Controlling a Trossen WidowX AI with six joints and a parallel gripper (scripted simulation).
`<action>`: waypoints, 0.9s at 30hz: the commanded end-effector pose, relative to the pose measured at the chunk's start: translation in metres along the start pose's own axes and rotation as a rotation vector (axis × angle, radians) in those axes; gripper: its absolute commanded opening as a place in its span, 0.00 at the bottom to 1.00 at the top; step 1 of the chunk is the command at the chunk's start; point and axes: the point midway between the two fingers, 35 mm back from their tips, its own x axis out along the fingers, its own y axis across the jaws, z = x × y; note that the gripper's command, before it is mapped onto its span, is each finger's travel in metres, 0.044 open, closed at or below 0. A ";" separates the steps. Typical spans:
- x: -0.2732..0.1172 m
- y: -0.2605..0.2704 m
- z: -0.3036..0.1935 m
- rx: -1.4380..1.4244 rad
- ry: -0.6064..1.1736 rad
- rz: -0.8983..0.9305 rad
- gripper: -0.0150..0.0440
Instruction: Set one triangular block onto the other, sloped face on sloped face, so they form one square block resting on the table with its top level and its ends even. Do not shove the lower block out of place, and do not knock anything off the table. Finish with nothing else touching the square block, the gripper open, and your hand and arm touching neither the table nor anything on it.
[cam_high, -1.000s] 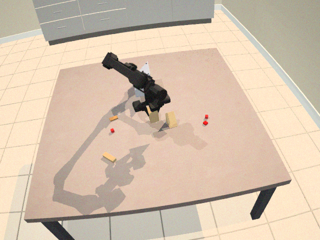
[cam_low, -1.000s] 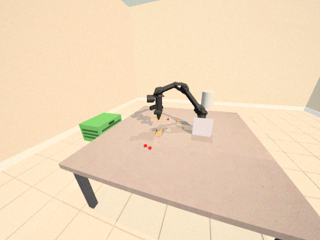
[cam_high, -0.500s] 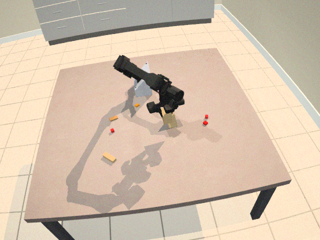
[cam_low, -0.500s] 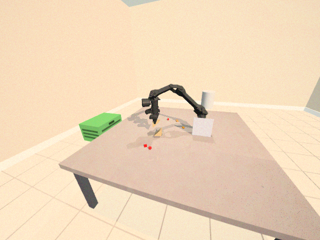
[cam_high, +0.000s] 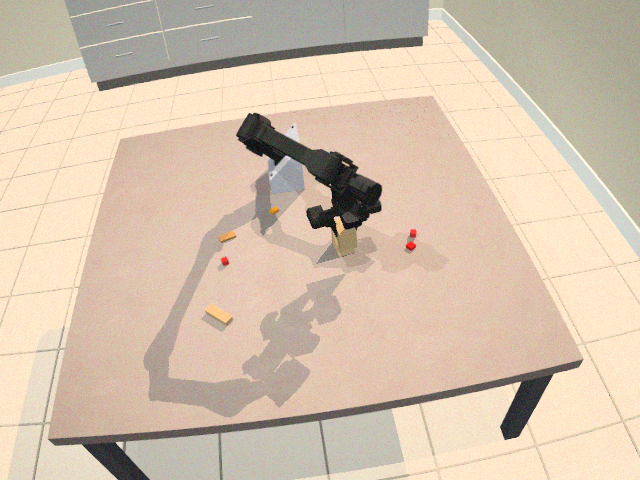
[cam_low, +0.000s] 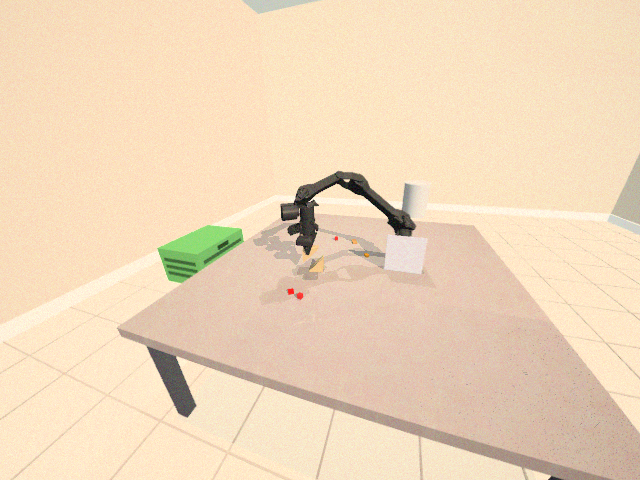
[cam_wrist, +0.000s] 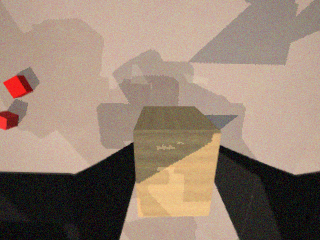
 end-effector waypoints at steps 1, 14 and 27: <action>0.016 0.000 -0.008 -0.006 0.005 -0.002 0.25; 0.018 0.002 -0.009 -0.008 -0.001 -0.016 0.25; 0.018 0.001 -0.008 -0.008 -0.005 -0.019 0.25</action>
